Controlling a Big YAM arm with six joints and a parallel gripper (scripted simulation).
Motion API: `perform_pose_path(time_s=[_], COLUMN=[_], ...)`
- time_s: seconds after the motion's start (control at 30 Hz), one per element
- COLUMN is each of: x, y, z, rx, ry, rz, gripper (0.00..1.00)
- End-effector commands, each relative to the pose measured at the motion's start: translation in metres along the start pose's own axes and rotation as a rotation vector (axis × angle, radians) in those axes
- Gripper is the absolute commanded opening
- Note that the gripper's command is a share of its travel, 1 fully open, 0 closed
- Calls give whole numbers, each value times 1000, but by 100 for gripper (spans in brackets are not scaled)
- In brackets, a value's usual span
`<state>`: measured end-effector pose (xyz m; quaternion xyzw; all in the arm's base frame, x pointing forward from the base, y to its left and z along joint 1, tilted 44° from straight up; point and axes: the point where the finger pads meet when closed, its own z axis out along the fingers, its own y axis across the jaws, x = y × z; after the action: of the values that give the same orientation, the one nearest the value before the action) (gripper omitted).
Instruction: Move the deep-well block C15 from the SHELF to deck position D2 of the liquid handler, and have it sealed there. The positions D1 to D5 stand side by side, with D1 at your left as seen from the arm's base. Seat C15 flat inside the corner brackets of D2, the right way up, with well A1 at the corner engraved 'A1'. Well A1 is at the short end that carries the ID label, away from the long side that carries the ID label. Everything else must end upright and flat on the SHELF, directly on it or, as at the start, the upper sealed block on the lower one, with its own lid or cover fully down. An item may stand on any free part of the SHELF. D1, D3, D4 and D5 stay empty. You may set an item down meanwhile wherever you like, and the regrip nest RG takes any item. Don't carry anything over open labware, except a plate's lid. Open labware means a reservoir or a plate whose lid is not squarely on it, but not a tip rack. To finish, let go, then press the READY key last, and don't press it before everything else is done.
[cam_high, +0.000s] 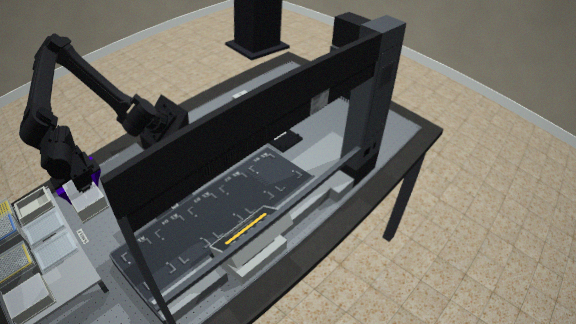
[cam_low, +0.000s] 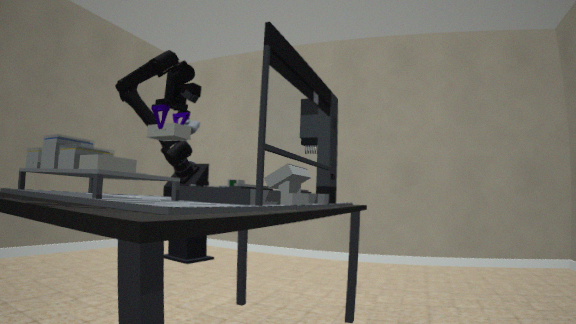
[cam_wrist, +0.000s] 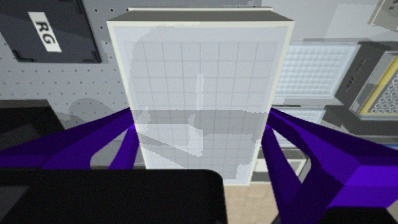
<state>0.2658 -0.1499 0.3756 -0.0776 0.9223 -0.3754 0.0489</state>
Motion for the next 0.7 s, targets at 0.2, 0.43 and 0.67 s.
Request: perform_pose_path(time_s=[0.2, 0.43, 0.67], x=[3, 1, 1], y=[10, 42, 72], z=[-9, -5, -5], rx=[4, 0, 1], ry=[-23, -13, -12], rz=[-14, -24, -25], gripper=[0, 0, 0])
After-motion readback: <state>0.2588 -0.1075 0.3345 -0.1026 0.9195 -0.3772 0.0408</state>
